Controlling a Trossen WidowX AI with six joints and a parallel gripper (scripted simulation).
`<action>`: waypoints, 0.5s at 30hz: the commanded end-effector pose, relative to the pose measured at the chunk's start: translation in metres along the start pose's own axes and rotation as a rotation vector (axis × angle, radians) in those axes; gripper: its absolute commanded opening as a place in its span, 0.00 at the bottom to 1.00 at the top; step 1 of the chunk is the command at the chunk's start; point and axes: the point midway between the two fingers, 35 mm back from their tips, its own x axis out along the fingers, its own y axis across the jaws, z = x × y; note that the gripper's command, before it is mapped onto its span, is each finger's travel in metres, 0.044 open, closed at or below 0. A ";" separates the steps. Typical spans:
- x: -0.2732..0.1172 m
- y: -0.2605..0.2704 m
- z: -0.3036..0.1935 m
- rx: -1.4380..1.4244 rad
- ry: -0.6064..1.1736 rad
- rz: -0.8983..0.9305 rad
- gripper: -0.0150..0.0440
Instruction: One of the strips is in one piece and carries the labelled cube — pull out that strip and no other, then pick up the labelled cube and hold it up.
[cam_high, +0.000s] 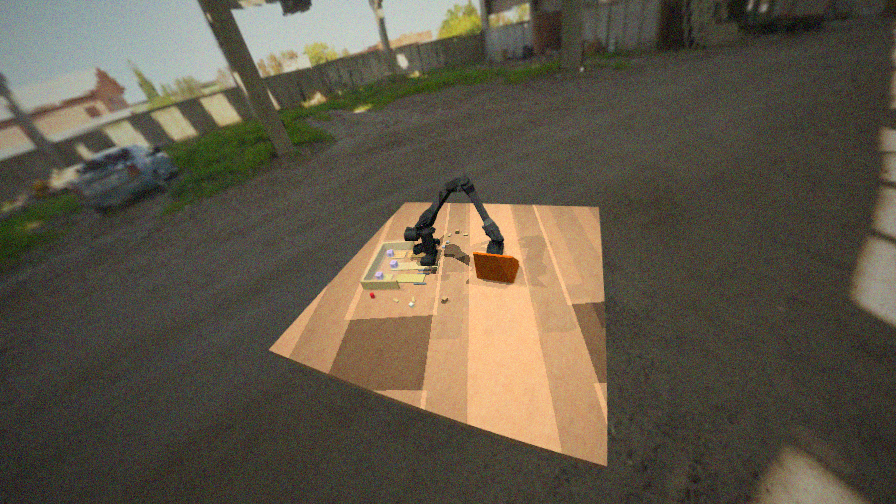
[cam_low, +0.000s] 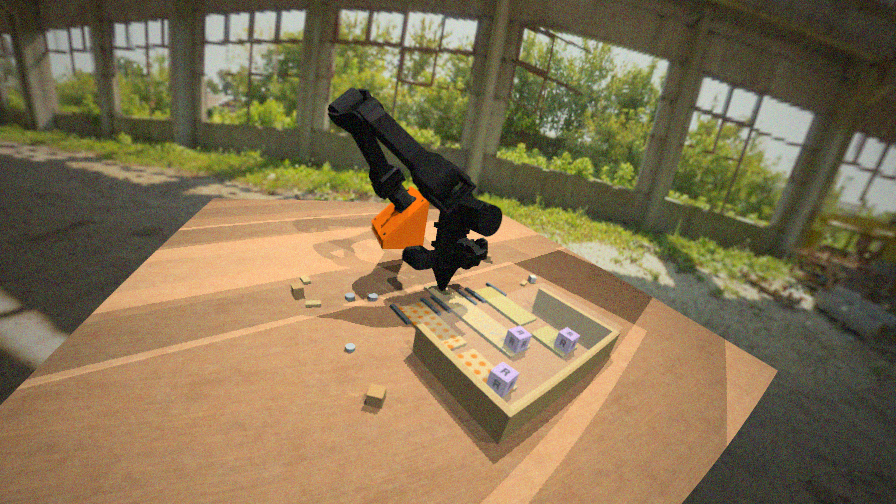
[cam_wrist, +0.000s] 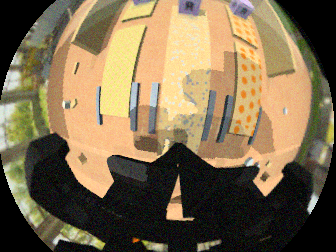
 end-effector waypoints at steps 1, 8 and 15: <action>0.006 0.001 -0.015 -0.014 0.024 0.000 0.25; 0.006 0.001 -0.025 -0.014 0.024 0.000 0.25; 0.005 0.001 -0.035 -0.015 0.025 0.000 0.25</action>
